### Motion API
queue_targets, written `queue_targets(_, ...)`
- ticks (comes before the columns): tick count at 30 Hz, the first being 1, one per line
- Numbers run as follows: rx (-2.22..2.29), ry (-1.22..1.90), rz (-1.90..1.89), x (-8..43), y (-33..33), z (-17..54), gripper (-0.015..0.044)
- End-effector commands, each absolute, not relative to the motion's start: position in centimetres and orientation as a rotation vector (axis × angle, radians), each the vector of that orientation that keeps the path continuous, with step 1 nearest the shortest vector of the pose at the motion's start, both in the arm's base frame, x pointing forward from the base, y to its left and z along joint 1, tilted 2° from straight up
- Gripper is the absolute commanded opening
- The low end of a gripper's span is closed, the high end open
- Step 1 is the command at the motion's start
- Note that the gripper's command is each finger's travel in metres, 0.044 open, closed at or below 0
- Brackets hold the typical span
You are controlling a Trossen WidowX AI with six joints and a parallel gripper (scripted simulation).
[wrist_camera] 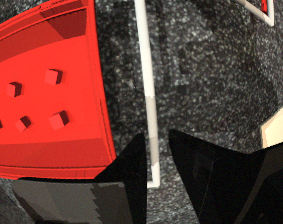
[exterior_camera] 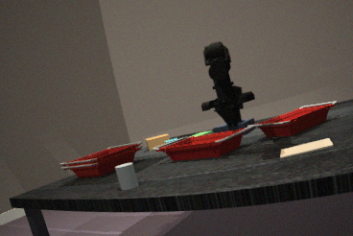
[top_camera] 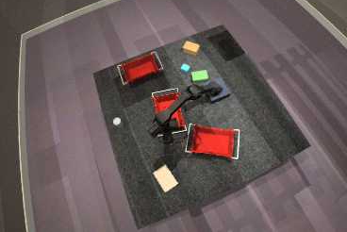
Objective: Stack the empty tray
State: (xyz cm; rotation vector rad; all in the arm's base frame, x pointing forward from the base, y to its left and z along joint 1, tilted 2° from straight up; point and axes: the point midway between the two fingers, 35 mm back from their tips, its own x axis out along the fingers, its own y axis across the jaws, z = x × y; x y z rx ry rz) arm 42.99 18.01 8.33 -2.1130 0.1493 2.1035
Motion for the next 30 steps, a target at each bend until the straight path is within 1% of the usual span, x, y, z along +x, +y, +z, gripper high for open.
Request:
queue_targets(1, -2.134, 0.133, 2.100, 43.2, 18.0, 8.5, 0.0081)
queue_targets(19, -2.134, 0.133, 2.100, 43.3, 18.3, 2.8, 0.0081)
queue_targets(25, -2.134, 0.133, 2.100, 43.3, 18.2, 2.9, 0.0081)
queue_targets(30, -2.134, 0.135, 2.100, 43.1, 17.0, 4.8, 0.0081)
